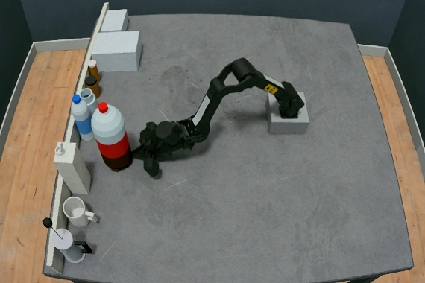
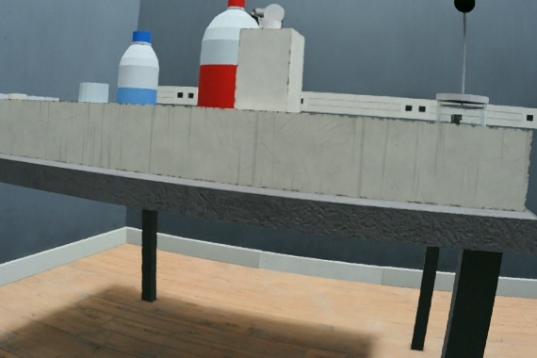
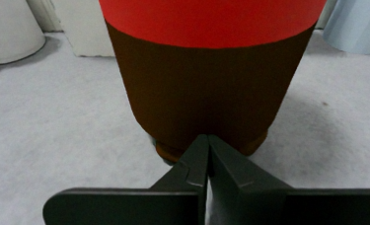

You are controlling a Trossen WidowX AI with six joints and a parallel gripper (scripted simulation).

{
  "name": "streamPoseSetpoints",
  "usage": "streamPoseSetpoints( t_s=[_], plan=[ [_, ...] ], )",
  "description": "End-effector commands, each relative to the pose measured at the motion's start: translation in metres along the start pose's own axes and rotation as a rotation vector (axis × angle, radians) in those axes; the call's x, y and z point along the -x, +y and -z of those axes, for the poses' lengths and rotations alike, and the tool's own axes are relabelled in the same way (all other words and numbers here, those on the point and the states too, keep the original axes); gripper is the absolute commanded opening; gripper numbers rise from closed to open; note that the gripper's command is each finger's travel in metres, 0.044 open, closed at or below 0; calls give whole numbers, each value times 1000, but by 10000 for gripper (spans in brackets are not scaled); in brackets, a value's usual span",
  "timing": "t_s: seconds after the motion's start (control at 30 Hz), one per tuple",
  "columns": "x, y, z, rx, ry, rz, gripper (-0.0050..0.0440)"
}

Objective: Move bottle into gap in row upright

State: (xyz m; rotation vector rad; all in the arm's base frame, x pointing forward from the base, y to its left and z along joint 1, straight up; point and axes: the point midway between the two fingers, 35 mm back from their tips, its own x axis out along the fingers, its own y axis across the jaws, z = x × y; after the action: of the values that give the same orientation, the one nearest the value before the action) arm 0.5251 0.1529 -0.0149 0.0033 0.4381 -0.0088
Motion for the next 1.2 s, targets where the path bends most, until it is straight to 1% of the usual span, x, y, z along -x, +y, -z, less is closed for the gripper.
streamPoseSetpoints(
  t_s=[0.0,1.17],
  plan=[
    [-5,-2,-10,-4,-18,5,-50],
    [-11,-3,-13,-4,-19,5,-50]
  ],
)
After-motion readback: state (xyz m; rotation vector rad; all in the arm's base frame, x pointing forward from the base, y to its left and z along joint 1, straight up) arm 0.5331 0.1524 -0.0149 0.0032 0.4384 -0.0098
